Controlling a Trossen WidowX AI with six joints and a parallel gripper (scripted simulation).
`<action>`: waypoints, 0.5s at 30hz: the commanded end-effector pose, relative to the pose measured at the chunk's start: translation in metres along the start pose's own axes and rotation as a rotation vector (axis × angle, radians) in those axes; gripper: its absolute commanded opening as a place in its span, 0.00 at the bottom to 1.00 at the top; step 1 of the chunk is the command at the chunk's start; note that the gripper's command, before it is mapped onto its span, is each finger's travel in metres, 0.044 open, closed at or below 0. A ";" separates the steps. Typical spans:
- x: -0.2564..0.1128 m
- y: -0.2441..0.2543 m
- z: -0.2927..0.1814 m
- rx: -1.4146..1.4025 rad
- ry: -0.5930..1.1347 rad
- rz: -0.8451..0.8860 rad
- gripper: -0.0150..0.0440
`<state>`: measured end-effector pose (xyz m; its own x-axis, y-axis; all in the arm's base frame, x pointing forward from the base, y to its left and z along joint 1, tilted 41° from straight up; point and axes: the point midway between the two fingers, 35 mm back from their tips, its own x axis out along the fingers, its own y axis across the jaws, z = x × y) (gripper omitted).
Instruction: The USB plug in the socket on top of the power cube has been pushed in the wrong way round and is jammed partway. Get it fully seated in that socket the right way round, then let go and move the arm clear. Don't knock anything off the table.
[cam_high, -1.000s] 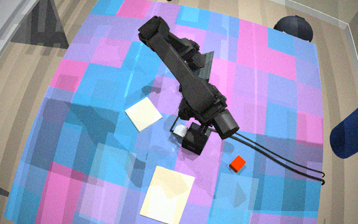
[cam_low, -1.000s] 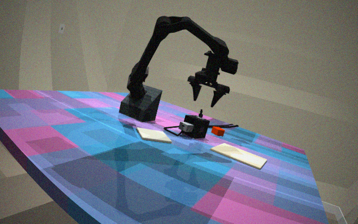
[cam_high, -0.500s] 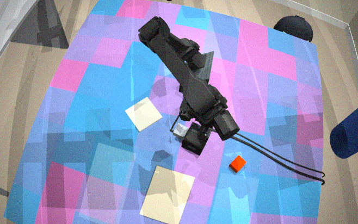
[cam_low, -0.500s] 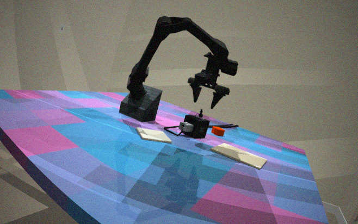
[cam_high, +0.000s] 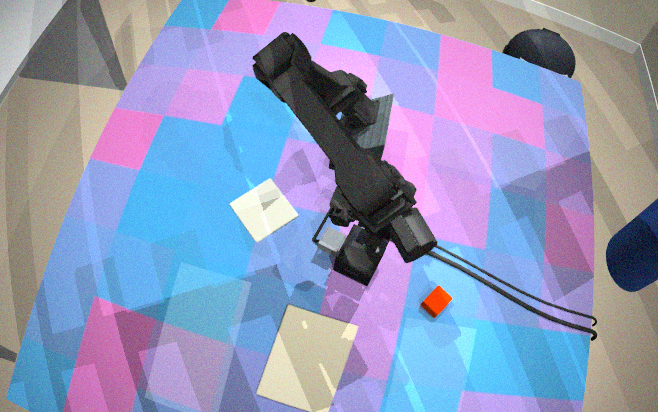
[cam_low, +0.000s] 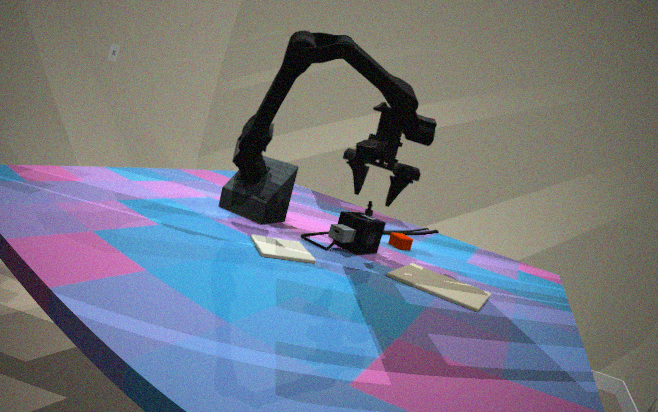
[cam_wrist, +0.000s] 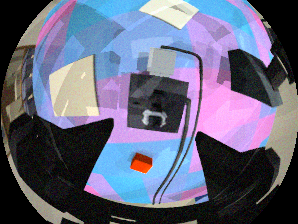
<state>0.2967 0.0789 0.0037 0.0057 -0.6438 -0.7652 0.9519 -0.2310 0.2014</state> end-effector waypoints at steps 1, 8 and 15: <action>0.006 0.000 0.001 -0.005 -0.006 0.000 1.00; 0.010 0.000 0.001 -0.005 -0.006 0.000 1.00; 0.009 0.000 0.001 0.000 -0.002 -0.002 0.82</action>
<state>0.2961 0.0727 -0.0027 0.0022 -0.6451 -0.7641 0.9519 -0.2327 0.1992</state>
